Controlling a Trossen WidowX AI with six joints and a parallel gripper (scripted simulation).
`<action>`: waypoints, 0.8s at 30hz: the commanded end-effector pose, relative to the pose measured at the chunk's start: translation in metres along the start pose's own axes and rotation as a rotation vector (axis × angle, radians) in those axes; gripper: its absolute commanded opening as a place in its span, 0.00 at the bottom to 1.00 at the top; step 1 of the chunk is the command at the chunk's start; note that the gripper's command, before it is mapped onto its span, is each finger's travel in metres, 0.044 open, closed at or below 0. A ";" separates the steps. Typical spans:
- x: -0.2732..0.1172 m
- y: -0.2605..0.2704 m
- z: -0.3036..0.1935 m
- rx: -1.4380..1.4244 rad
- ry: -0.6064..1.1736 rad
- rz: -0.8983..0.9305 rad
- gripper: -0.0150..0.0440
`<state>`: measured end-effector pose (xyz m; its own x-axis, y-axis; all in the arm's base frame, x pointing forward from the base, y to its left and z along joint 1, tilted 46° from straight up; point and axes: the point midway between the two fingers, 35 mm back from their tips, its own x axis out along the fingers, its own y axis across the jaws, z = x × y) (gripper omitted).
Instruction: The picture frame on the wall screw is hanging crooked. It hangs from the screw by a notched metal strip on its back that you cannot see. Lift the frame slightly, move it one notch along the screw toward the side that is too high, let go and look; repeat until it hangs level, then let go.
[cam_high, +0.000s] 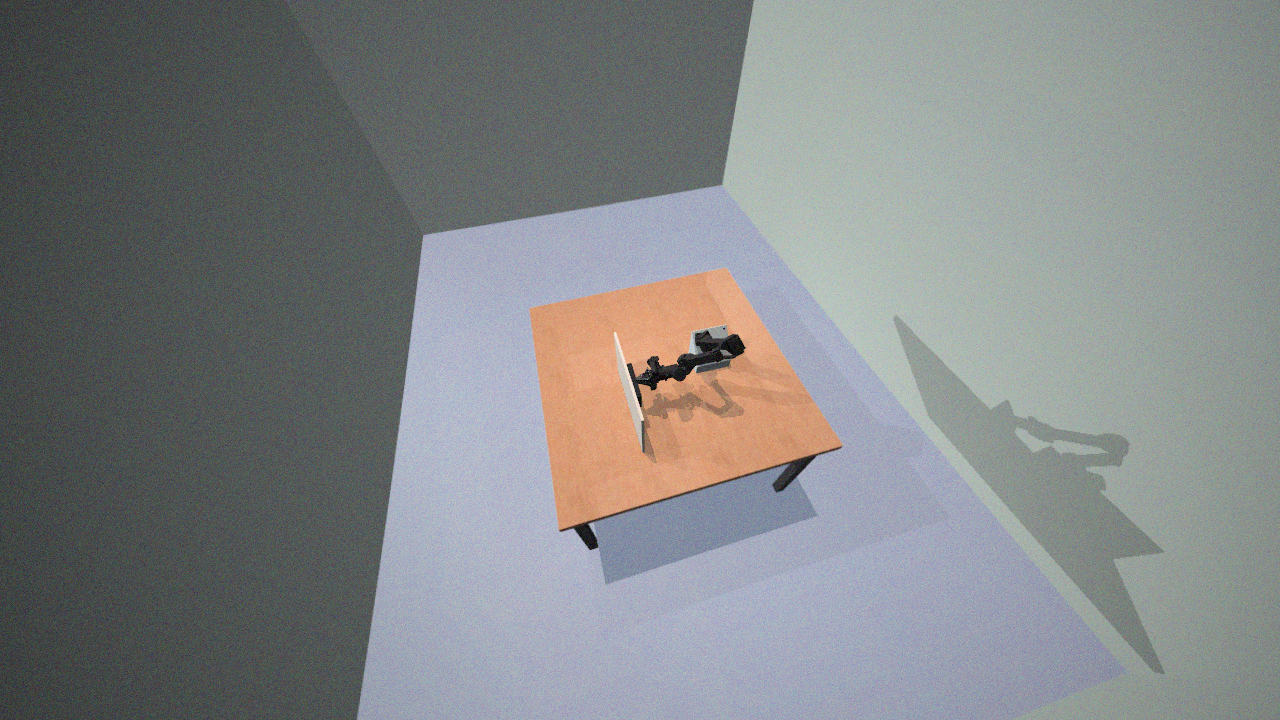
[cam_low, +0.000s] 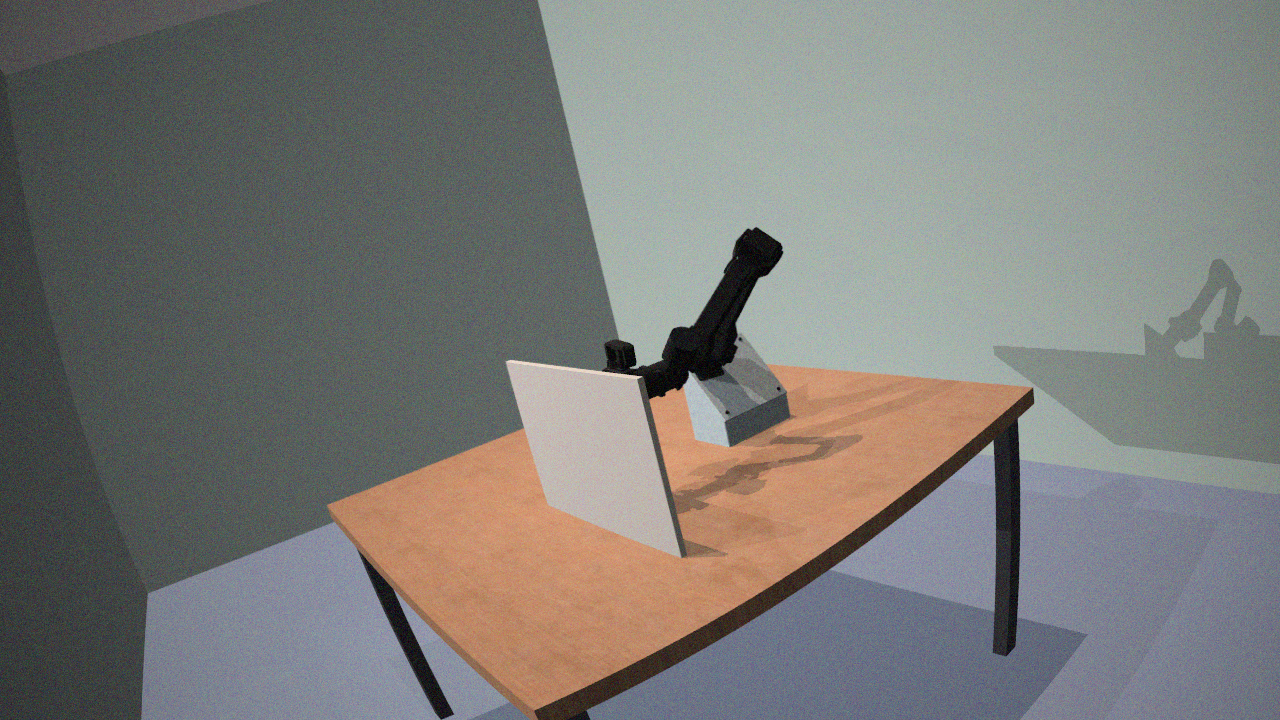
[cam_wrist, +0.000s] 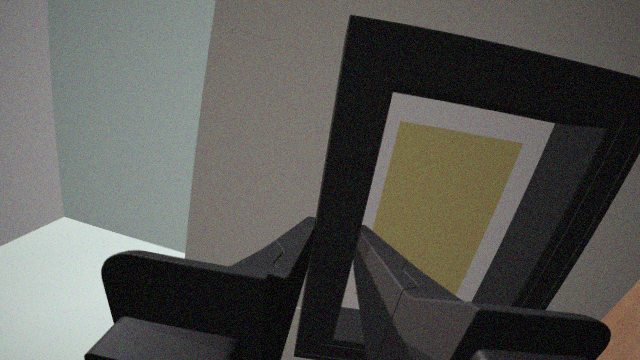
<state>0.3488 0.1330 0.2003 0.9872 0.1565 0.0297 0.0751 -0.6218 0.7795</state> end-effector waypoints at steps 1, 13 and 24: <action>0.000 0.003 0.002 0.006 -0.007 0.014 0.25; 0.000 0.003 0.003 0.006 -0.007 0.014 0.25; 0.000 0.003 0.007 0.006 -0.007 0.013 0.25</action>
<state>0.3494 0.1302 0.1982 0.9876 0.1535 0.0323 0.0713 -0.6230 0.7789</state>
